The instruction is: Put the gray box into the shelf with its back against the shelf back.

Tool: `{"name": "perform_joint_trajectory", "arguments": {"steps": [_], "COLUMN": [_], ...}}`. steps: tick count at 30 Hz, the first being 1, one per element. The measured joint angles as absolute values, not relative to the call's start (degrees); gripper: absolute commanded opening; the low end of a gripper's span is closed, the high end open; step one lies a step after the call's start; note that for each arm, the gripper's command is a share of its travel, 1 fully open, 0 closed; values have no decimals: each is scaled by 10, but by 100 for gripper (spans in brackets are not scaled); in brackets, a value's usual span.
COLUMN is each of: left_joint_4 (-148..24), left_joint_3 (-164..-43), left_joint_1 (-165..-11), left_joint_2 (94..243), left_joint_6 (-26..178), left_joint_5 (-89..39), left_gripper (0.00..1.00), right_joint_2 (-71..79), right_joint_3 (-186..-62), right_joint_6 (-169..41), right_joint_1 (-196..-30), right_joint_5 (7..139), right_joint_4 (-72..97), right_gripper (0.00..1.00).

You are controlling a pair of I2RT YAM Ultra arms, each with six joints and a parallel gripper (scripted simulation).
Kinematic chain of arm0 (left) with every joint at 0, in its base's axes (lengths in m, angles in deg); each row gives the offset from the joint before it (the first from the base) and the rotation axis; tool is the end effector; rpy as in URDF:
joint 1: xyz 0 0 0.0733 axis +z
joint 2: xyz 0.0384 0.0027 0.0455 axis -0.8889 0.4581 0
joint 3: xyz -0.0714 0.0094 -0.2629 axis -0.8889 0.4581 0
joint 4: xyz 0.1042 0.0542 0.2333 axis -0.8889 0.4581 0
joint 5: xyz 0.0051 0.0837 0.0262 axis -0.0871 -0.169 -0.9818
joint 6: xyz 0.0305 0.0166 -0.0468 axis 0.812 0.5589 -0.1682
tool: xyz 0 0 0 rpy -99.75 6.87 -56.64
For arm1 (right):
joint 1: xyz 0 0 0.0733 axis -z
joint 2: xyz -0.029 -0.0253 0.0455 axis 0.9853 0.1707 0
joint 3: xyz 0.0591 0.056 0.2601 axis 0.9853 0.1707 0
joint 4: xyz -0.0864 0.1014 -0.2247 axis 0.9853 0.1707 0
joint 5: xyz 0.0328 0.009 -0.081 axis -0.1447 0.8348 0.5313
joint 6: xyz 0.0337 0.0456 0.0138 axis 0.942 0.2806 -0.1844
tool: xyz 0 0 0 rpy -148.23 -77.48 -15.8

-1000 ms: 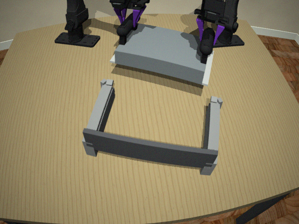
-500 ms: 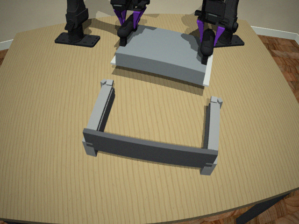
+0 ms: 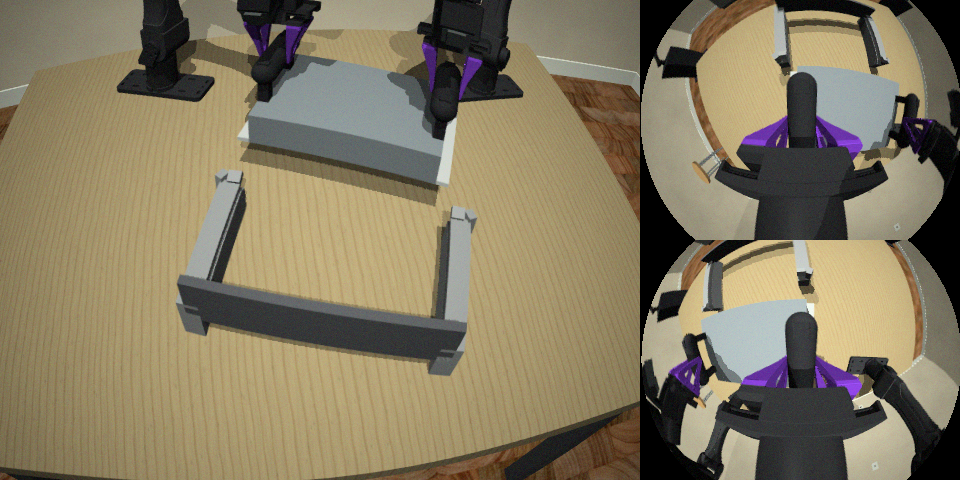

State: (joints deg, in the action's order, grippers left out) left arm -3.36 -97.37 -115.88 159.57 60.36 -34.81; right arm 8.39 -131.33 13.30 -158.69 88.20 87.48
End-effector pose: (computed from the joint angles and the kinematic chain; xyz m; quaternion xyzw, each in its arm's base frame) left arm 0.1492 -0.1889 0.2925 0.2904 0.9388 -0.0519 0.1778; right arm 0.0606 0.2638 0.2972 -0.0083 0.9951 0.0089 0.0978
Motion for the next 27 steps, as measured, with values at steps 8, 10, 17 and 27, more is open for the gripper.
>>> {"name": "perform_joint_trajectory", "arguments": {"steps": [8,10,17,27], "left_joint_4": [-34,-34,-35,-35], "left_joint_3": [-969,-969,-964,-961], "left_joint_1": [-1158,-1158,-1158,-1159], "left_joint_2": [1593,1593,1592,1589], "left_joint_6": [599,598,592,587], "left_joint_5": [-349,-349,-352,-352], "left_gripper": [16,16,16,16], "right_joint_2": [86,86,89,89], "right_joint_3": [-1312,-1312,-1310,-1311], "right_joint_6": [125,124,114,107], "right_joint_1": [-1584,-1584,-1581,-1578], "right_joint_5": [880,880,878,877], "right_joint_4": [870,870,865,864], "right_gripper": [16,16,16,16]}}
